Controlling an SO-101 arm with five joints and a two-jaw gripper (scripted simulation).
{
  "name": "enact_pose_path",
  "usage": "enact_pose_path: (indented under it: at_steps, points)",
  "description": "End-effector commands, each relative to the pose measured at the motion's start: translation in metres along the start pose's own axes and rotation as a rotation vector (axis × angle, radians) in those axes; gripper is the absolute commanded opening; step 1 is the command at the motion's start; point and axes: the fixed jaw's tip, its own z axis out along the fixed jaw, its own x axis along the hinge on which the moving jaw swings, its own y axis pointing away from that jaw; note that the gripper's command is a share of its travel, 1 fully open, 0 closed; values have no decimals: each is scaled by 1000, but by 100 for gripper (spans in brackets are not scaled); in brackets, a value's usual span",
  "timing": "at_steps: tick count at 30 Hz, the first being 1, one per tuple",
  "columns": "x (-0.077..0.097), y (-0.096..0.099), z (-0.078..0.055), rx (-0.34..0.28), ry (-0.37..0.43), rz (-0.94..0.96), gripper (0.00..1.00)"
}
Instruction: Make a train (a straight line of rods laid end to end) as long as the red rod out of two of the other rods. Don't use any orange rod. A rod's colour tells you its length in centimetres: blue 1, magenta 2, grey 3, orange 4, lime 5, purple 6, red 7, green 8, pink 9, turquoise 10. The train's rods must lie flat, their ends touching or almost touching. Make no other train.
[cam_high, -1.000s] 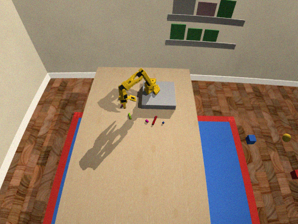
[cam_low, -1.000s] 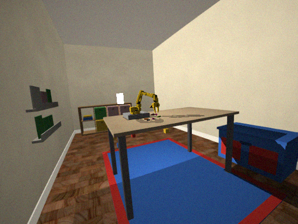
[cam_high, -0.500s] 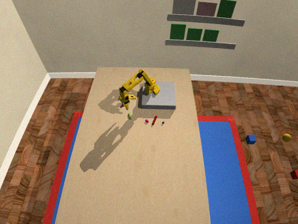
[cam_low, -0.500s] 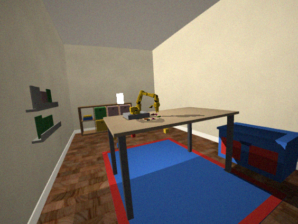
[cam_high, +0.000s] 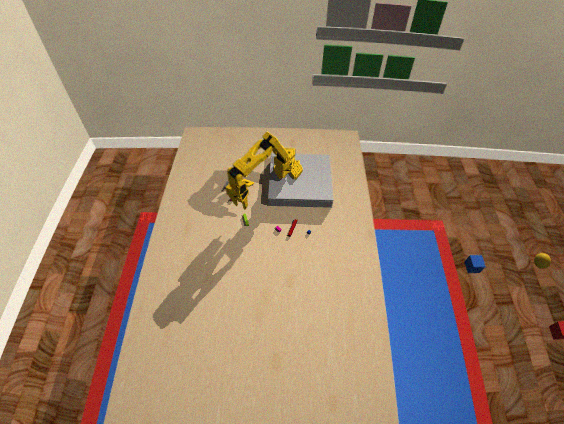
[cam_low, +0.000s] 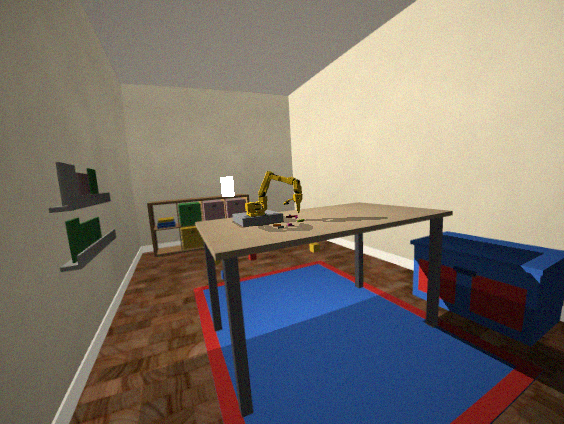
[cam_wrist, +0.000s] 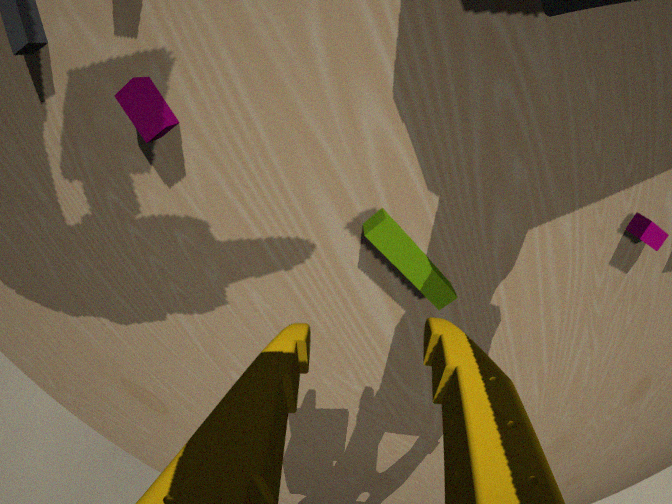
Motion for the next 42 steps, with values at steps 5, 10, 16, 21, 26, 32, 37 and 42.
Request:
enact_pose_path:
  at_steps: [5, 10, 16, 21, 26, 32, 37, 42]
  points:
    - [7, -12, 3, 9, -16, -309, 18]
    - [9, -15, 3, 10, -16, -405, 18]
    - [12, -21, 3, 11, -15, -560, 19]
    - [14, -24, 3, 12, -15, -652, 19]
    - [14, -25, 3, 12, -15, -692, 19]
    - [15, -27, 3, 12, -14, -740, 19]
    - [16, -28, 3, 12, -14, -755, 19]
    - [16, -28, 3, 12, -14, -758, 19]
